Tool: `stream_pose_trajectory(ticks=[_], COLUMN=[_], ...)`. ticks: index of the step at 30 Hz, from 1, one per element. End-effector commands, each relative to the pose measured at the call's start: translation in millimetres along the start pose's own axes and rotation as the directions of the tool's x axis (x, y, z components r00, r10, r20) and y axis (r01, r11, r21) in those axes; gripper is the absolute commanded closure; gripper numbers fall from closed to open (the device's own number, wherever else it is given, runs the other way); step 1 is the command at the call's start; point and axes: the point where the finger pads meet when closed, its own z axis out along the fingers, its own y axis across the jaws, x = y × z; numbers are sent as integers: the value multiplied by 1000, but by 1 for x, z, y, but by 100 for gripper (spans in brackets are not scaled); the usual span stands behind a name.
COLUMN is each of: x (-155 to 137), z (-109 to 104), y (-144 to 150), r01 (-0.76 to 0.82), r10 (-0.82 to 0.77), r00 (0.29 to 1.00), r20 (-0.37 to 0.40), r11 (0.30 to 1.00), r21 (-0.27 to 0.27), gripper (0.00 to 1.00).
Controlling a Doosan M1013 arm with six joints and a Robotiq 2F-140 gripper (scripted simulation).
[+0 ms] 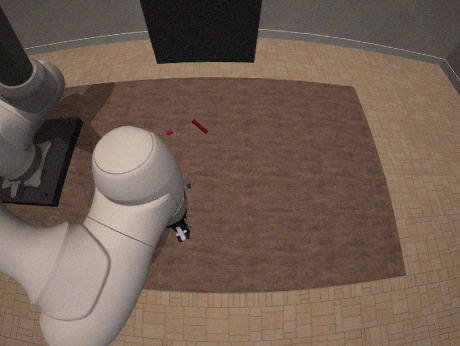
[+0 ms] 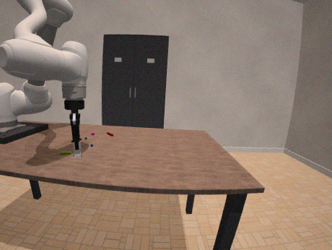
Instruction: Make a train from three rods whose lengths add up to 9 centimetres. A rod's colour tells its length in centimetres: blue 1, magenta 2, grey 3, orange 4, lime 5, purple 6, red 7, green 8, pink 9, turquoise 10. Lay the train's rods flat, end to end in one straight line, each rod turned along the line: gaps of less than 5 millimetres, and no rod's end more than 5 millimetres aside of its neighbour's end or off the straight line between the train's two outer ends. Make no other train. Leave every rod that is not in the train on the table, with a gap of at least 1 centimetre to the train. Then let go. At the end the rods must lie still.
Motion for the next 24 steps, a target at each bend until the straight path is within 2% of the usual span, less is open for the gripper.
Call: stream_pose_trajectory(ticks=[1, 7, 11, 22, 24], x=[0, 0, 0, 0, 0], z=[0, -1, -9, -83, -83], y=[0, 0, 0, 0, 0], r01=[0, 0, 0, 0, 0], r10=[0, 0, 0, 0, 0], r00=[1000, 1000, 1000, 1000, 1000], r20=[0, 0, 0, 0, 0], r11=[1000, 1000, 1000, 1000, 1000], r21=[0, 0, 0, 0, 0], gripper=[97, 97, 97, 97, 97])
